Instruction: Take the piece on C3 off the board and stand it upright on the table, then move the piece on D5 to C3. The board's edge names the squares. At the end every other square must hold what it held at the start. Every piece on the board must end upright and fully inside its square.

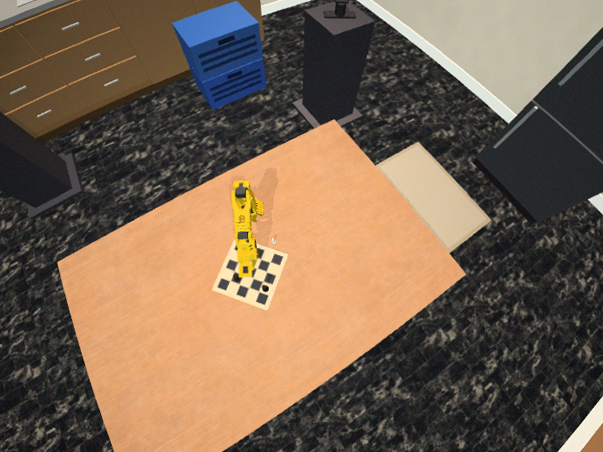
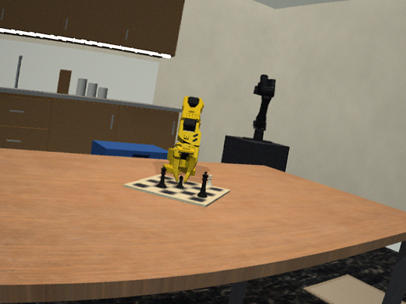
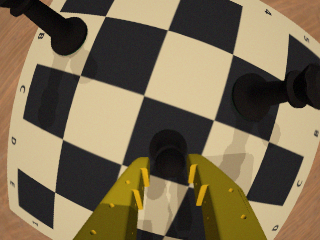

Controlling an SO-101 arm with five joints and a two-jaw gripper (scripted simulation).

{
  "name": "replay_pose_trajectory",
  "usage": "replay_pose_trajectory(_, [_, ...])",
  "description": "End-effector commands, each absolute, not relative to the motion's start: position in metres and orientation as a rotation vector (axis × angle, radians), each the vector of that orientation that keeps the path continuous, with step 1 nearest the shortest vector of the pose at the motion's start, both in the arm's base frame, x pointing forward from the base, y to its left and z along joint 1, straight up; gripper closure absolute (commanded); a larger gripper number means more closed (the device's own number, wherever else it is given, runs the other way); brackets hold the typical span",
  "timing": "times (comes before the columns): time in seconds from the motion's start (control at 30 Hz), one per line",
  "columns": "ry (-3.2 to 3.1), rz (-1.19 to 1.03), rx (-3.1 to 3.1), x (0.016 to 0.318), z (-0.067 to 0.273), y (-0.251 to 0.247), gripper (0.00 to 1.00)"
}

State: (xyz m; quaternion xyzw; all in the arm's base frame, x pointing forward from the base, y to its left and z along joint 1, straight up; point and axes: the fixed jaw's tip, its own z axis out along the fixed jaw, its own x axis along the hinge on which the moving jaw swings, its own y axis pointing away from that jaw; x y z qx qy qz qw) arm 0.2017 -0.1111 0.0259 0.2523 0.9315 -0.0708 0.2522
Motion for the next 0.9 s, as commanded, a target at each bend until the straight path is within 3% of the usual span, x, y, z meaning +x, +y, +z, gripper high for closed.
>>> replay_pose_trajectory(0.0, [2.514, -0.193, 0.687, 0.204, 0.038, -0.112, 0.91])
replay_pose_trajectory(0.87, [2.514, -0.194, 0.687, 0.203, 0.088, -0.111, 0.91])
